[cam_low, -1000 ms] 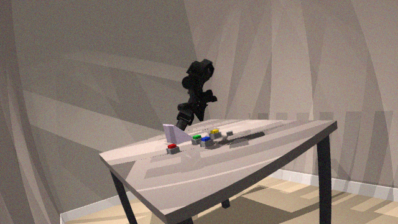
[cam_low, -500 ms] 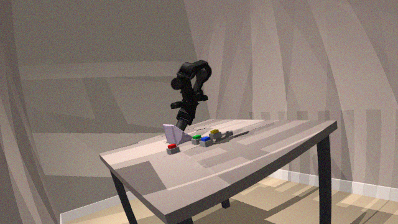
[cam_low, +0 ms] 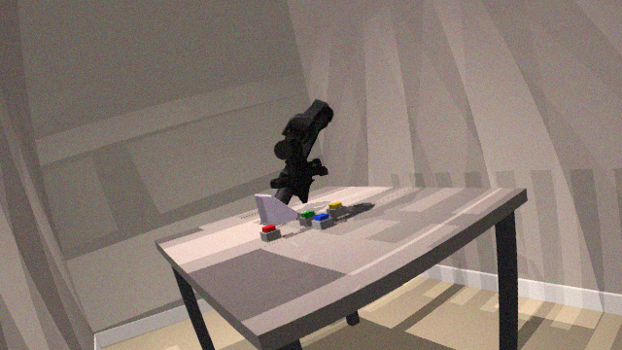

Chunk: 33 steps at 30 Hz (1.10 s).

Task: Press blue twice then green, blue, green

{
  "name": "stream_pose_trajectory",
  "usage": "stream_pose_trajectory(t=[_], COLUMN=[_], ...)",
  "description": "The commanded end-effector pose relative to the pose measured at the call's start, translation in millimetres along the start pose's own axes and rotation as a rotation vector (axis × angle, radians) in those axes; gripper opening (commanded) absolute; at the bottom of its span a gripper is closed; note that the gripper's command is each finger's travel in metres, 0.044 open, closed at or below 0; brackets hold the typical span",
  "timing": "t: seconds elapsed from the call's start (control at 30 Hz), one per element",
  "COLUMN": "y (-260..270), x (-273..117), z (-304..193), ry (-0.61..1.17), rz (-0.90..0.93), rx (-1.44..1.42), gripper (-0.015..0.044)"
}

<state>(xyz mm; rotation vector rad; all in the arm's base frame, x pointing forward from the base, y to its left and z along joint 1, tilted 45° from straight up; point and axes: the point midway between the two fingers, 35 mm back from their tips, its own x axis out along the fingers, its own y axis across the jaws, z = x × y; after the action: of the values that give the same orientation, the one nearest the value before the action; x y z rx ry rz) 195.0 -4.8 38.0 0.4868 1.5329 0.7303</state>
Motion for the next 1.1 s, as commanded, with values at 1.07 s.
stream_pose_trajectory(t=[1.07], y=[1.0], x=[37.9], z=[-0.2], ry=[-0.006], rz=[0.005], rx=[0.005], gripper=[0.0020])
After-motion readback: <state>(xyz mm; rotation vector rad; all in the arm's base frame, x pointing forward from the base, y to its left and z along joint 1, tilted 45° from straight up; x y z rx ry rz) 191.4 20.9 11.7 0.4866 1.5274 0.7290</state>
